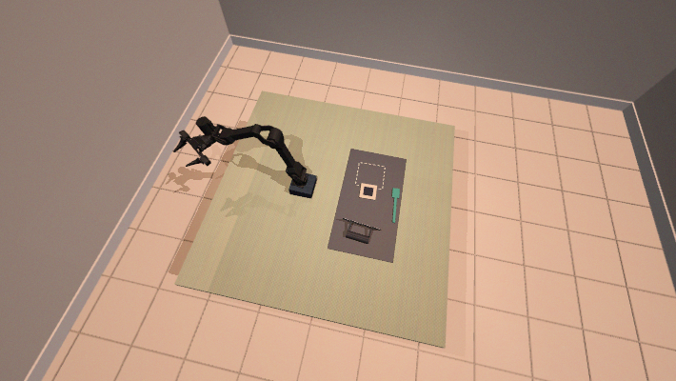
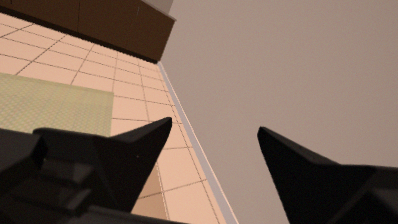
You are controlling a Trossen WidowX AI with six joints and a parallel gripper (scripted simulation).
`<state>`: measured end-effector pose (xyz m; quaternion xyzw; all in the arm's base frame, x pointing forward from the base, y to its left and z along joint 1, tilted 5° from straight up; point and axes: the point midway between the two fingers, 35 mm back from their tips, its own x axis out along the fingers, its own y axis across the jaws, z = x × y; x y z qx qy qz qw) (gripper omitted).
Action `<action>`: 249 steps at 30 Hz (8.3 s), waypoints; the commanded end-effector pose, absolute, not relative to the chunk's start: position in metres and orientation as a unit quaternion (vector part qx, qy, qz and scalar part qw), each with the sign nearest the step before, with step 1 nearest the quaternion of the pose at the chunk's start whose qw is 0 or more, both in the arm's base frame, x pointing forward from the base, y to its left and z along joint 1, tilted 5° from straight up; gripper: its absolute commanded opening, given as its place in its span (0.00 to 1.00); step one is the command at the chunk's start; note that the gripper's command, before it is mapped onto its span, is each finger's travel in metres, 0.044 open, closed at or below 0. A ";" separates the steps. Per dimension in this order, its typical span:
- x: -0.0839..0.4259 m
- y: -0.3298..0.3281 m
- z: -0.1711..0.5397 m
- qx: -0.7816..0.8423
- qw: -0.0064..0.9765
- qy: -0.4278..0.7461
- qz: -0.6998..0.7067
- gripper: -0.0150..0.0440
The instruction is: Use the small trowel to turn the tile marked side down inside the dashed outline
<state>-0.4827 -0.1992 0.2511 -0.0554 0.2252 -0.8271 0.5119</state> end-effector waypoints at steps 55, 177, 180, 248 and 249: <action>-0.101 -0.479 0.192 -0.120 0.790 0.403 -0.447 0.42; 0.324 -0.128 0.080 -0.528 0.519 0.456 0.494 0.42; 0.324 -0.128 0.079 -0.528 0.519 0.456 0.494 0.42; 0.324 -0.128 0.079 -0.528 0.519 0.456 0.494 0.42; 0.324 -0.128 0.079 -0.528 0.519 0.456 0.494 0.42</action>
